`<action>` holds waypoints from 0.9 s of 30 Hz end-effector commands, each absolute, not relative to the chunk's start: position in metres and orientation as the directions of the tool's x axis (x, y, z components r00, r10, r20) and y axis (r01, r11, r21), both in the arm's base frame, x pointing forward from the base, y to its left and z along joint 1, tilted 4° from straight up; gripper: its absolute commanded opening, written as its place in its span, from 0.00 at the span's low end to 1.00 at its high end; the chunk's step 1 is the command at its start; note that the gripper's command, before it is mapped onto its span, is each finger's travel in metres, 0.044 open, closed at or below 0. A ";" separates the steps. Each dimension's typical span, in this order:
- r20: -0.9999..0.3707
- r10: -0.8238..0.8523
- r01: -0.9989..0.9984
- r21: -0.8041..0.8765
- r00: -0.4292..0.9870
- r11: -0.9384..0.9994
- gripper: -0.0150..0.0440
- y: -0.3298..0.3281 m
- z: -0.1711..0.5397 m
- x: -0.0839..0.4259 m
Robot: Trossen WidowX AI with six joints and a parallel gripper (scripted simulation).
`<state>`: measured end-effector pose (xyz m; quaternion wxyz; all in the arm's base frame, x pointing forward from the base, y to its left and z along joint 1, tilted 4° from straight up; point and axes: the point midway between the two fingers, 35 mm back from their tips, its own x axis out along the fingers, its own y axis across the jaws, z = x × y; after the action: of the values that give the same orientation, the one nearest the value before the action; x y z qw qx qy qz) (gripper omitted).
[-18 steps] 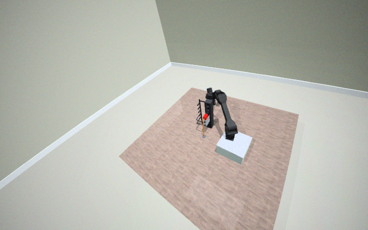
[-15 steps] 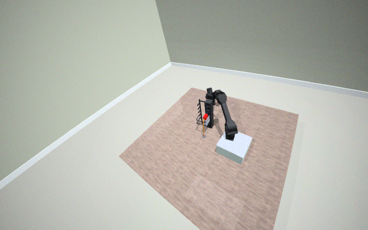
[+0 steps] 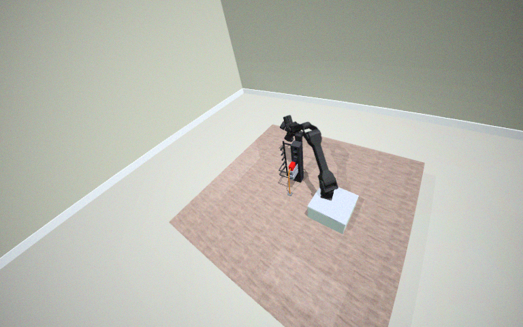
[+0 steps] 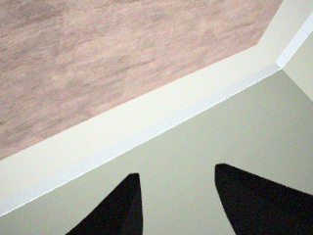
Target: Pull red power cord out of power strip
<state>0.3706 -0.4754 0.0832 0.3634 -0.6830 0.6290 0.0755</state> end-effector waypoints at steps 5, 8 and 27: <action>-0.594 -0.745 -0.854 -0.516 0.303 0.064 0.53 -0.421 0.114 0.400; -0.625 -0.696 -0.835 -0.547 0.355 0.065 0.53 -0.383 0.118 0.420; -0.815 -0.271 -0.814 -0.561 0.513 0.147 0.53 -0.110 0.119 0.465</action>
<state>0.4758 -0.1205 0.1158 0.6040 -0.6307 0.4380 0.2134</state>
